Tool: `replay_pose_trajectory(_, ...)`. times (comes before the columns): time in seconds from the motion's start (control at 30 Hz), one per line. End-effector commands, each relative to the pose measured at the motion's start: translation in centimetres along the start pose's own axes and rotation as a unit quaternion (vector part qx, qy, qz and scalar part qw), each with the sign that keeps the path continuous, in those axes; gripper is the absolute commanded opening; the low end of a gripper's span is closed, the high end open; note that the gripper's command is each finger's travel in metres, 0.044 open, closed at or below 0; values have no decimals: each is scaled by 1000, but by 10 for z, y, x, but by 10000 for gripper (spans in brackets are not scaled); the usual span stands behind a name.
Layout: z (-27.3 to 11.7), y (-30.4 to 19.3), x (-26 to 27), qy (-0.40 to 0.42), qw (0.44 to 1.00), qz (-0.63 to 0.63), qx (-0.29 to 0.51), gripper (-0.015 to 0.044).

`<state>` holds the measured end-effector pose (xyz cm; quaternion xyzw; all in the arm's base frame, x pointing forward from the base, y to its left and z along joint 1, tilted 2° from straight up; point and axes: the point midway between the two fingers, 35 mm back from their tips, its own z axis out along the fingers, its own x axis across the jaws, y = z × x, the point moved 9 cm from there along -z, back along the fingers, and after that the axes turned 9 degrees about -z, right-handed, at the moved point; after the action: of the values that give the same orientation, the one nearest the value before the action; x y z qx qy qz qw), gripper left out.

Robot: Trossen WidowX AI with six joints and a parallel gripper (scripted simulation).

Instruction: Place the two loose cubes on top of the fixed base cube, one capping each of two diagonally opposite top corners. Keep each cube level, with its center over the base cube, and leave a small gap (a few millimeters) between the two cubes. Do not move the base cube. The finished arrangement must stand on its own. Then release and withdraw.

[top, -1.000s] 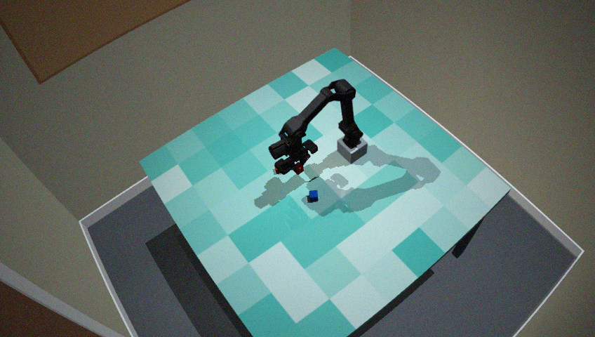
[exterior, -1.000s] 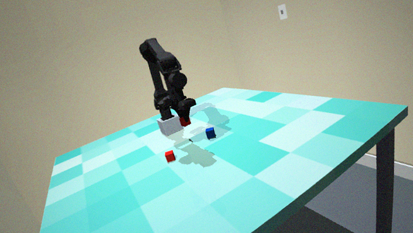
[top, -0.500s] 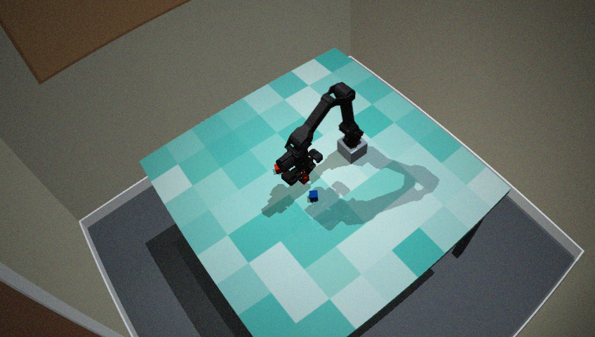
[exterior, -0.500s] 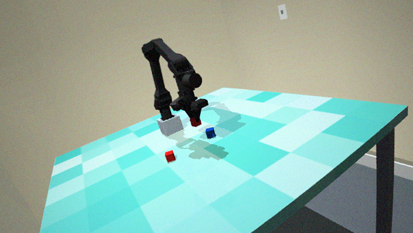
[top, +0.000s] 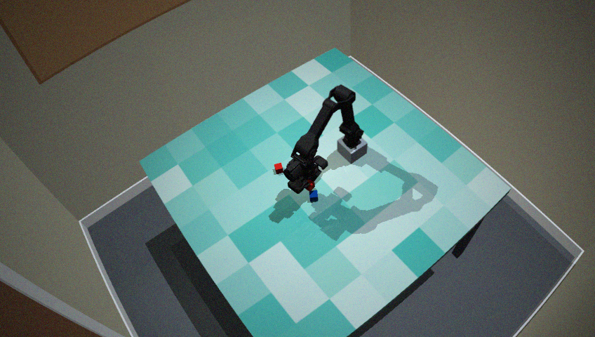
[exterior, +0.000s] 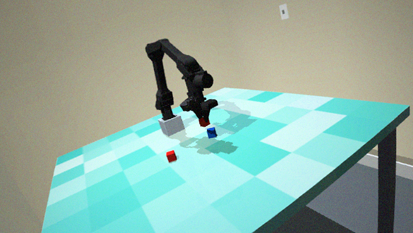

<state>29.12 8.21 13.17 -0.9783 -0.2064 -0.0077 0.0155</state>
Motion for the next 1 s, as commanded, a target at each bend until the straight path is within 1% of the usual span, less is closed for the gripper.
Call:
replay_pose_trajectory(0.0, 1, 0, 0, 1, 1000, 2, 2, 105)
replay_pose_trajectory(0.1, 2, 0, 1, 1, 1000, 2, 2, 105)
replay_pose_trajectory(0.43, 27, -1, 1, 1, 1000, 2, 2, 105)
replay_pose_trajectory(0.97, 29, -1, 1, 1, 1000, 2, 2, 105)
